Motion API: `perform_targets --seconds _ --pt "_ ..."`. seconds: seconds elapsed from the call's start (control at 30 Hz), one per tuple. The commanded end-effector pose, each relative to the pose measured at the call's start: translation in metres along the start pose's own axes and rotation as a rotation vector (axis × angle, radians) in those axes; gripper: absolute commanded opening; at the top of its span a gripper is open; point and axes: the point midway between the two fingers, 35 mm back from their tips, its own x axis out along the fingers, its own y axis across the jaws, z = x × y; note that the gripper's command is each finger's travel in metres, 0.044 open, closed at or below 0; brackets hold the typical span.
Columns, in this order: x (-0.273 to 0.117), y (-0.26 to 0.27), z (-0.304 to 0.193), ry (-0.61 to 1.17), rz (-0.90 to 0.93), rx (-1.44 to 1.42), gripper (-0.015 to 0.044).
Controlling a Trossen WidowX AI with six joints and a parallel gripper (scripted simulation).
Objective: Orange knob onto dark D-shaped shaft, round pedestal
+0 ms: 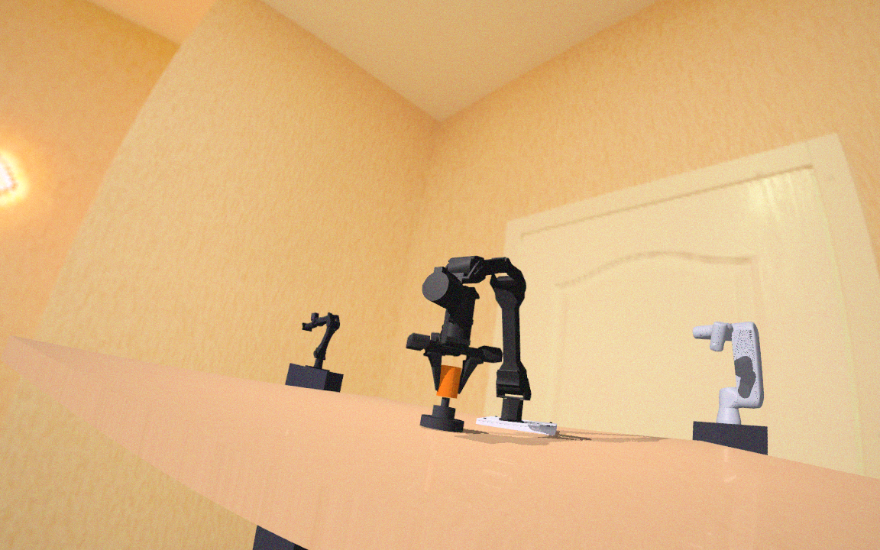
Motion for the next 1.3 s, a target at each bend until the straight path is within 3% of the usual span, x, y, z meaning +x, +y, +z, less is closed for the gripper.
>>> perform_targets --seconds 0.0,0.63,0.87,1.27 --pt "0.0012 0.0008 -0.0005 0.006 0.005 0.005 0.0" --pt "-0.0029 -0.0018 0.0013 0.005 0.005 0.005 0.0" --pt "-0.0044 -0.0014 0.0008 0.006 0.004 0.205 0.0" --pt "-0.0043 0.0028 -0.0021 0.006 0.004 0.215 0.0"
